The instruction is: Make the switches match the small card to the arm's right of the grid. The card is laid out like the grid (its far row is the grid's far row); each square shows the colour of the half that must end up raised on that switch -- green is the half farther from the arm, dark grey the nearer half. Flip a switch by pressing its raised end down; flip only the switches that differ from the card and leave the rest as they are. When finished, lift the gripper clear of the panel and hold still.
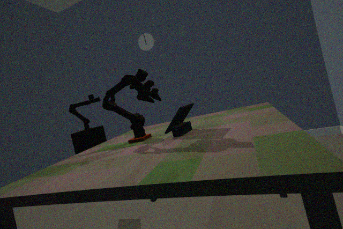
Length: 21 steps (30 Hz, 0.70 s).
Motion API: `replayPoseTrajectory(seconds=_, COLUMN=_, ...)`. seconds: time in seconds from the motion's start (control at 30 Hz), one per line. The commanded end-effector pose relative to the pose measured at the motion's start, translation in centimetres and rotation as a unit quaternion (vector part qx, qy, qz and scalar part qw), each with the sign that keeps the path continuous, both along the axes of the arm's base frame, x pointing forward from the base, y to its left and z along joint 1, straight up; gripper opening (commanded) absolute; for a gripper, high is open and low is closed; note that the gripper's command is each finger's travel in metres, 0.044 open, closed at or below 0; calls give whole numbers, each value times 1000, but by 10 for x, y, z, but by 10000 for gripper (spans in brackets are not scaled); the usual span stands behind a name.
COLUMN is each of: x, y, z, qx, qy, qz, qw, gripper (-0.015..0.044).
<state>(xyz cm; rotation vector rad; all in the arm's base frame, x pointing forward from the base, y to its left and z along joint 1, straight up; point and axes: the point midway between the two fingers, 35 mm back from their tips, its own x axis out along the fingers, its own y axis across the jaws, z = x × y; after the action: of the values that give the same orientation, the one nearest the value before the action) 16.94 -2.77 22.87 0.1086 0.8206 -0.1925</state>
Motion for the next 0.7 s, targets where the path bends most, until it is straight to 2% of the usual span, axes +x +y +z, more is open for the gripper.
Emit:
replayPoseTrajectory(seconds=0.0, x=2, y=0, z=0, qx=0, qy=0, qz=0, qw=1000, gripper=374)
replayPoseTrajectory(seconds=0.27, x=100, y=23, z=-39, qx=-6, qy=-7, qz=-19, qw=1000, gripper=164)
replayPoseTrajectory(seconds=0.47, x=109, y=27, z=-46, qx=-7, qy=-10, qz=-21, qw=1000, gripper=6)
replayPoseTrajectory(seconds=0.57, x=128, y=22, z=-68, qx=-9, qy=-21, qz=-21, qw=1000, gripper=0)
replayPoseTrajectory(seconds=0.67, x=130, y=22, z=-70, qx=-10, qy=-22, qz=-21, qw=999, gripper=0)
